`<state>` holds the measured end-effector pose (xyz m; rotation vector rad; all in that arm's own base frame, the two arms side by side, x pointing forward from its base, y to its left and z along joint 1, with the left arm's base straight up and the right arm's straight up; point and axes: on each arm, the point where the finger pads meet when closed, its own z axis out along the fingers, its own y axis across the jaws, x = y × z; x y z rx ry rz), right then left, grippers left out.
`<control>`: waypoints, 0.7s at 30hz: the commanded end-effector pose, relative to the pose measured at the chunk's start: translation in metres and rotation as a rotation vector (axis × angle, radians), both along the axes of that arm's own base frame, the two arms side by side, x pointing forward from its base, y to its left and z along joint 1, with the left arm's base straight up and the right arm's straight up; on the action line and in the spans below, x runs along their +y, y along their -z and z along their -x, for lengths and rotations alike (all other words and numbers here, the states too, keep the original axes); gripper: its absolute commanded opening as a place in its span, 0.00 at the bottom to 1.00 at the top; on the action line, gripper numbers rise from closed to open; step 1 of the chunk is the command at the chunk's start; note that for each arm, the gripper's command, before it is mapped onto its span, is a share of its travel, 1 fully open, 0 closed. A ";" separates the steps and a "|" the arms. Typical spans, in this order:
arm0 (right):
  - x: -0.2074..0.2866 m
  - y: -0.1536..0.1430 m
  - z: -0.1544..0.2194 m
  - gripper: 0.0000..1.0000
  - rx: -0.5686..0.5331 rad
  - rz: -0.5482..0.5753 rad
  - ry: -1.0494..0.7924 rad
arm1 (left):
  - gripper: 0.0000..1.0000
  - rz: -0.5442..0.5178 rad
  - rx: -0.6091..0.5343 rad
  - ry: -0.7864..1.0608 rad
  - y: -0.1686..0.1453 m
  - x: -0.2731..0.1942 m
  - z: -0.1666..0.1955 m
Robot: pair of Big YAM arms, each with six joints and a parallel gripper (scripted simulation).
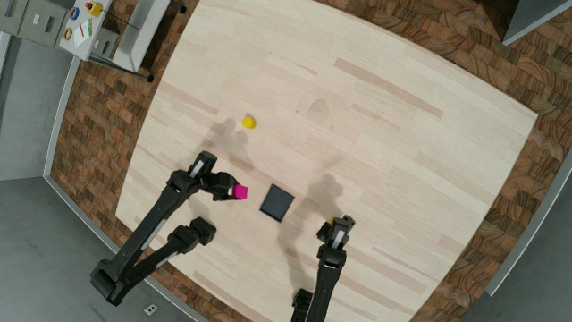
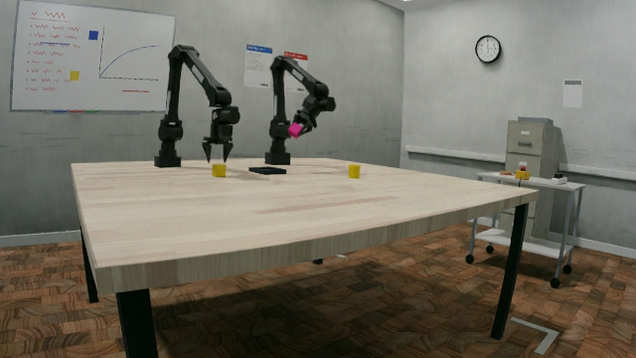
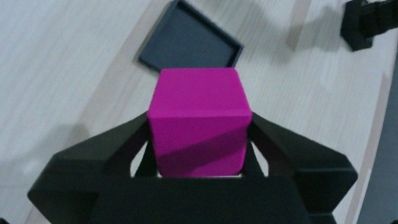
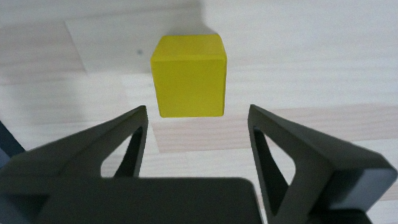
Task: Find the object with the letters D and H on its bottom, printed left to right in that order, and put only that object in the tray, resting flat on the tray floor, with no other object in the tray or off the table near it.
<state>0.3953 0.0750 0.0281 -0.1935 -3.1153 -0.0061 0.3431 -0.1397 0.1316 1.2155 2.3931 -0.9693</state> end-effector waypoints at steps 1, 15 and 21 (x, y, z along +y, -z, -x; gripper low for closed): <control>0.004 -0.011 -0.021 0.70 -0.027 0.007 -0.024 | 0.41 -0.113 -0.054 0.034 0.013 0.025 0.010; 0.005 -0.017 -0.022 0.70 -0.042 0.003 -0.024 | 0.41 -0.430 -0.066 0.036 0.067 0.086 0.030; 0.005 -0.017 -0.022 0.70 -0.042 0.003 -0.024 | 0.41 -0.579 -0.050 0.045 0.098 0.115 0.043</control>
